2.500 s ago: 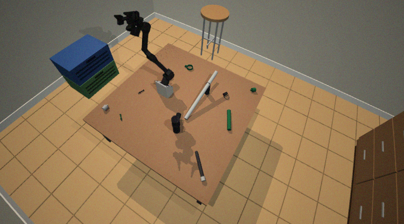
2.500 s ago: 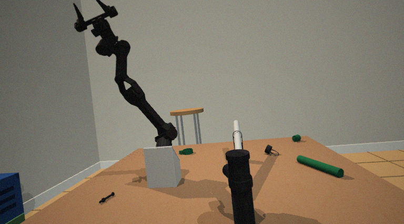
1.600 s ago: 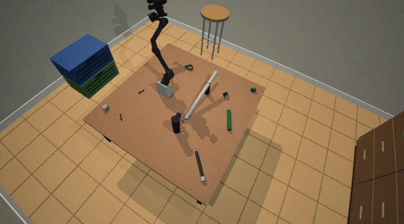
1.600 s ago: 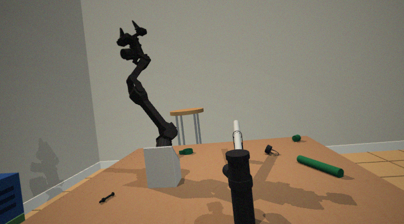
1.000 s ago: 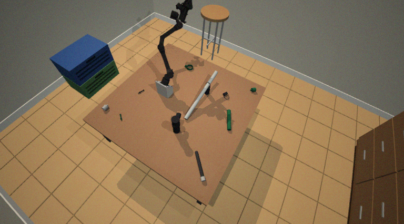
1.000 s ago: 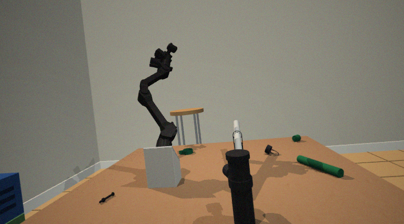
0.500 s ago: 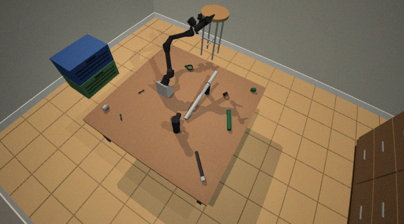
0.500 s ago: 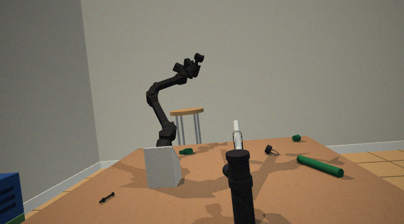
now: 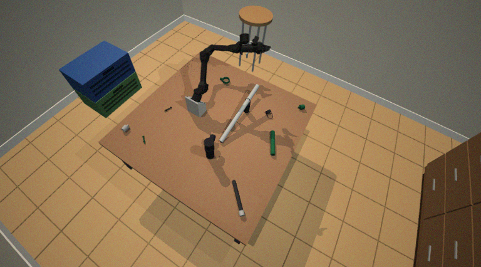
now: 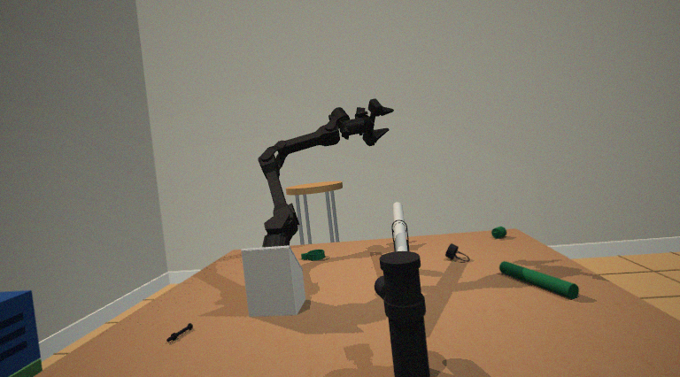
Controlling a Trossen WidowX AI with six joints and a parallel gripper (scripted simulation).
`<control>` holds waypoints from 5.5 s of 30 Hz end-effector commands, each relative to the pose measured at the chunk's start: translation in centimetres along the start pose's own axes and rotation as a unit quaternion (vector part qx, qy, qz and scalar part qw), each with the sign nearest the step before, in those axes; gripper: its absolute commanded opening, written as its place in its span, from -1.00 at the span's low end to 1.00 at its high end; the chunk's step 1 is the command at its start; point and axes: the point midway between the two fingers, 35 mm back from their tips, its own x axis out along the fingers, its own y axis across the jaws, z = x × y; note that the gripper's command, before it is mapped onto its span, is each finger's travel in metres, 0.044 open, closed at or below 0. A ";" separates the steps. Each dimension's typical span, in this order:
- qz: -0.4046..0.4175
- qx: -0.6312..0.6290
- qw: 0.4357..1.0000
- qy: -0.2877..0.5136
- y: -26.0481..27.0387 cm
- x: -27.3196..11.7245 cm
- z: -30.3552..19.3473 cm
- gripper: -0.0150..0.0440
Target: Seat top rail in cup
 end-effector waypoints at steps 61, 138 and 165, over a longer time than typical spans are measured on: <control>0.391 -0.101 0.814 0.418 -20.4 -35.6 -51.5 1.00; 0.471 -0.283 0.784 0.287 -13.8 -37.5 -62.4 1.00; 0.470 -0.281 0.786 0.288 -12.9 -37.0 -63.2 -0.27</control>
